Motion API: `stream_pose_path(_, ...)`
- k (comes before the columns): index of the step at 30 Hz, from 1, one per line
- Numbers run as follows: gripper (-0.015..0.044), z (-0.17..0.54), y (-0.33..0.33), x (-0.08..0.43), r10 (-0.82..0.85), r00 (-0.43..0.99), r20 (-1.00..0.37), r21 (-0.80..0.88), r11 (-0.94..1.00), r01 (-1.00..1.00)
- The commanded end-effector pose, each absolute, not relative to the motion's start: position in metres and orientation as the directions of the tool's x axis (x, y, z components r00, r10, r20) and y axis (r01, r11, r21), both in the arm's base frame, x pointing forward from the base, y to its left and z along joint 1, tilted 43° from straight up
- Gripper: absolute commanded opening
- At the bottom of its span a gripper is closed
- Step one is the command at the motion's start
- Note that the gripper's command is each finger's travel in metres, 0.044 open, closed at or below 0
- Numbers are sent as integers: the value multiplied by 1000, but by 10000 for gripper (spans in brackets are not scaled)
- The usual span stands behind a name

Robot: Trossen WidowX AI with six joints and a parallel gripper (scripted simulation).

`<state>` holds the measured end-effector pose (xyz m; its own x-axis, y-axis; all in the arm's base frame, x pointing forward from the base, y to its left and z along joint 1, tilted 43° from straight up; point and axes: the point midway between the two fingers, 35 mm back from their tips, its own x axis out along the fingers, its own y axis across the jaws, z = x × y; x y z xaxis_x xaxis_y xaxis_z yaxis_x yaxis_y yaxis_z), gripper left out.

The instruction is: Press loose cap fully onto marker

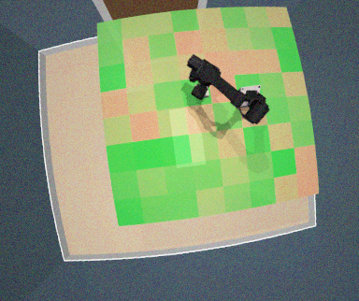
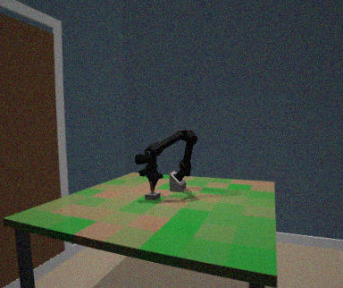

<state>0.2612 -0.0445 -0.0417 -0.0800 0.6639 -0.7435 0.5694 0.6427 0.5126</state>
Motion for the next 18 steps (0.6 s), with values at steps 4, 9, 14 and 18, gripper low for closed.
stream_pose_path(4,79,-42,-44,261,664,-80,-744,513,643,569)
stream_pose_path(9,210,-42,-44,261,664,-80,-744,513,643,569)
stream_pose_path(14,341,-42,-44,261,664,-80,-744,513,643,569)
stream_pose_path(18,440,-42,-44,261,664,-80,-744,513,643,569)
